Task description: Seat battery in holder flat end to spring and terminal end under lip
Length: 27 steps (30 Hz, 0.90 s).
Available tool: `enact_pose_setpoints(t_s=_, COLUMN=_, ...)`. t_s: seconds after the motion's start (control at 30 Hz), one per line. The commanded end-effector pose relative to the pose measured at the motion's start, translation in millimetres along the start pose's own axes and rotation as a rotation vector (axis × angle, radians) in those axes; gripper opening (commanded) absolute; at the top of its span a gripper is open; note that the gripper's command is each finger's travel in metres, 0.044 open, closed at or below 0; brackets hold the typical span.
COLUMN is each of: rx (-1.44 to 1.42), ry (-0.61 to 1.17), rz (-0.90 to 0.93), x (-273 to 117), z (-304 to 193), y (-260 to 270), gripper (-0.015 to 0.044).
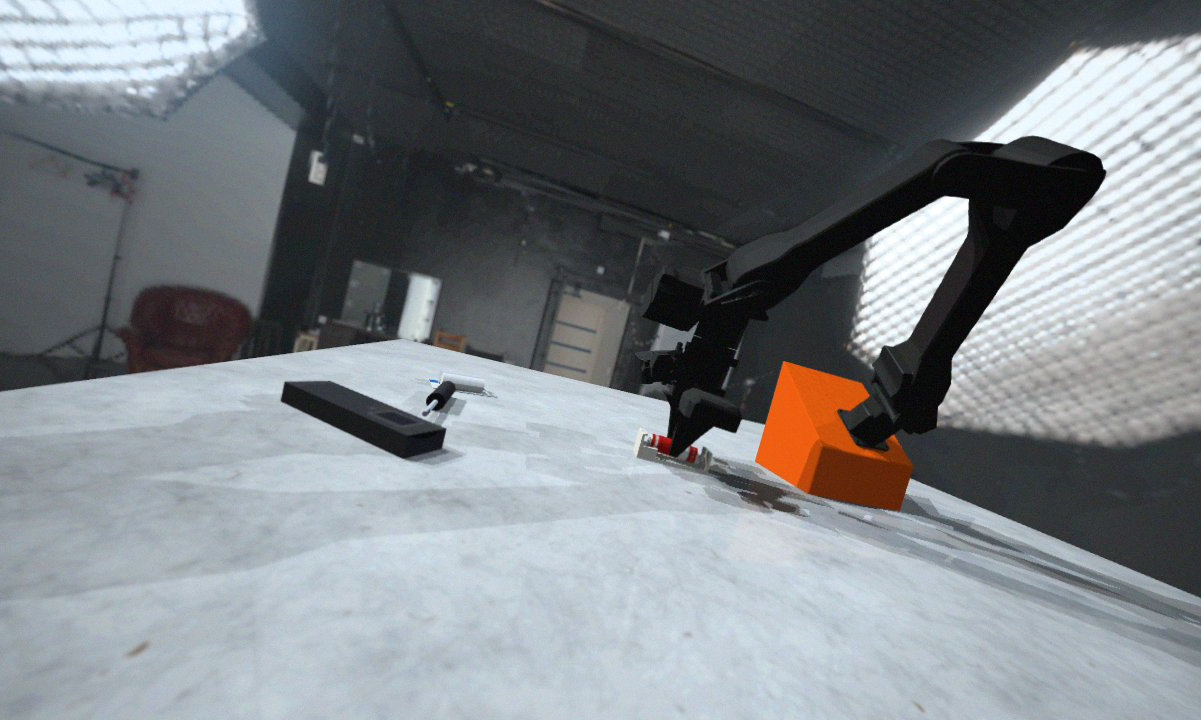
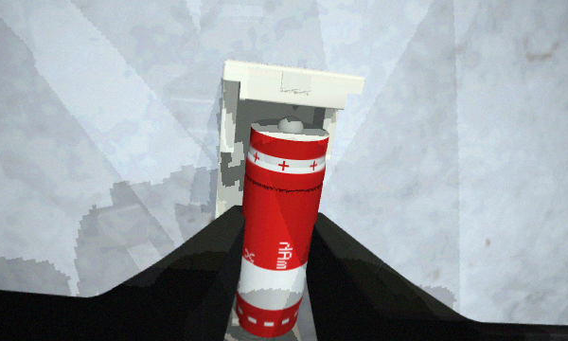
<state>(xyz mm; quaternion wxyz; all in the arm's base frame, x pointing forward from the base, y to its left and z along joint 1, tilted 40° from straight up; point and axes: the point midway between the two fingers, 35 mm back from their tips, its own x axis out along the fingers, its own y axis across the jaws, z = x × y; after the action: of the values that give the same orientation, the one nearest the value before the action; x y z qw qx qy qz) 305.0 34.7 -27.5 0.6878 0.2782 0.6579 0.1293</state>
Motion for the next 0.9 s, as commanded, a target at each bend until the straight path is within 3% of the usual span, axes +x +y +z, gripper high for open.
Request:
enact_pose_setpoints(t_s=0.0, rx=0.001, ry=0.041, rz=0.004, x=2.8, z=-4.6, y=1.7, gripper=0.0068)
enact_pose_setpoints(t_s=0.87, rx=-0.002, ry=0.099, rz=-0.004, x=2.6, z=-0.9, y=2.9, gripper=0.0068)
